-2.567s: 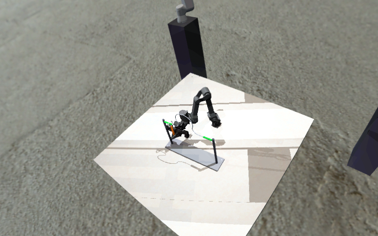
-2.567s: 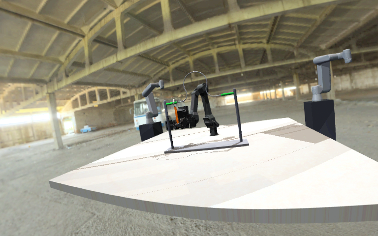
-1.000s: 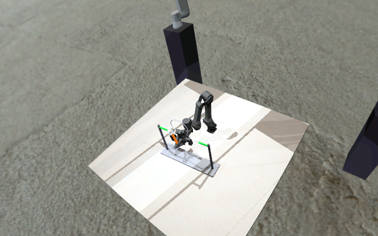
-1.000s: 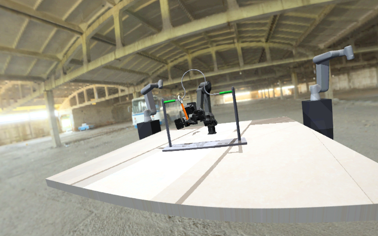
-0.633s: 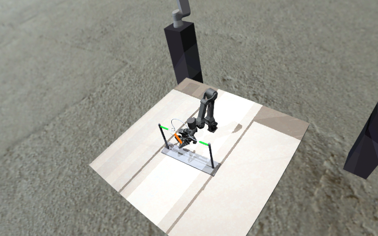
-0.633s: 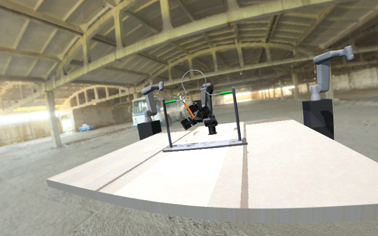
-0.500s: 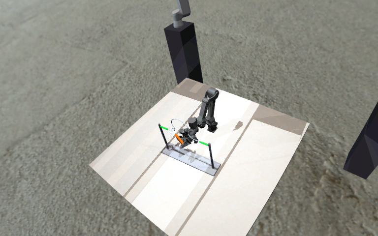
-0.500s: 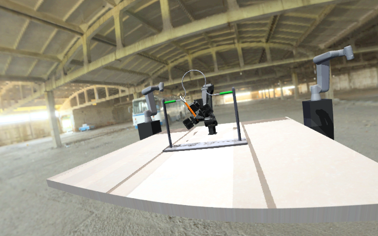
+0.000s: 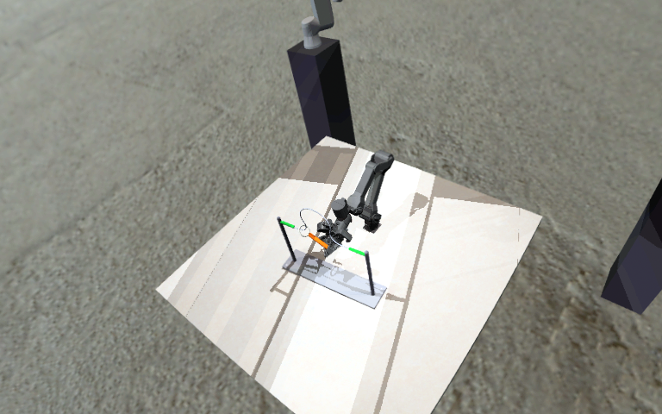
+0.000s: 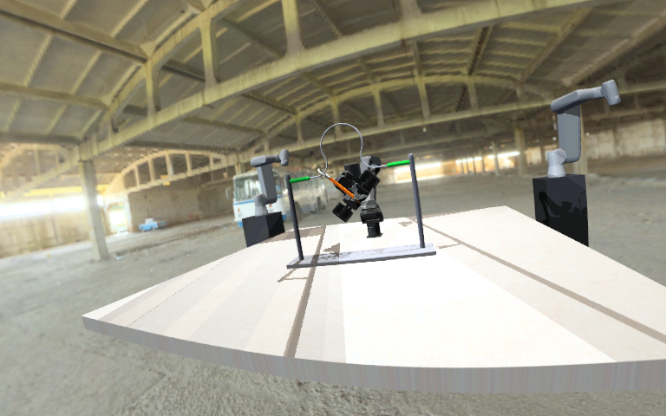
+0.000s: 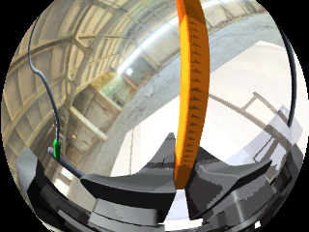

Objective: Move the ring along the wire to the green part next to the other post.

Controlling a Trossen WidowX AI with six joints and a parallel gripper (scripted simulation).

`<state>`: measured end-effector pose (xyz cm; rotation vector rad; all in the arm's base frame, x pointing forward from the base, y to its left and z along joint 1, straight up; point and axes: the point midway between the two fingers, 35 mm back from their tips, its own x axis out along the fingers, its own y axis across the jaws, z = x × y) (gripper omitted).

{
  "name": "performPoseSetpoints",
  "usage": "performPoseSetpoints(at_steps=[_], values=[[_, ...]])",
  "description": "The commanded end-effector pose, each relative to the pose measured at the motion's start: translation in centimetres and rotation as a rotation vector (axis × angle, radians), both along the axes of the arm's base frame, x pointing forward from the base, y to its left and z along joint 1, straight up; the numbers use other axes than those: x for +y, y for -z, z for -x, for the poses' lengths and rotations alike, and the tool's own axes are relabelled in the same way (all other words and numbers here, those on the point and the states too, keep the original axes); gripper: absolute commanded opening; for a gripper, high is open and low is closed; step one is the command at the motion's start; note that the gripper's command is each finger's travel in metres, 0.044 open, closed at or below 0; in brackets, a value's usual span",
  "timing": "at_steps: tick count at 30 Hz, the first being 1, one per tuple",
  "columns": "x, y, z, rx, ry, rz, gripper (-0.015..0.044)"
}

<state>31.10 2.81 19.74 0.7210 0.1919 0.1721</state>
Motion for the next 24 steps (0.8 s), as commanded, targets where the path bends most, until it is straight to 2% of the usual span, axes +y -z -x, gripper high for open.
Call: performPoseSetpoints(at_steps=[1,24], values=[[0.8,-1.4,0.8,0.035,-0.036,-0.069,-0.015],[3.1,-8.6,5.0,0.261,-0.309,-0.523,-0.015]])
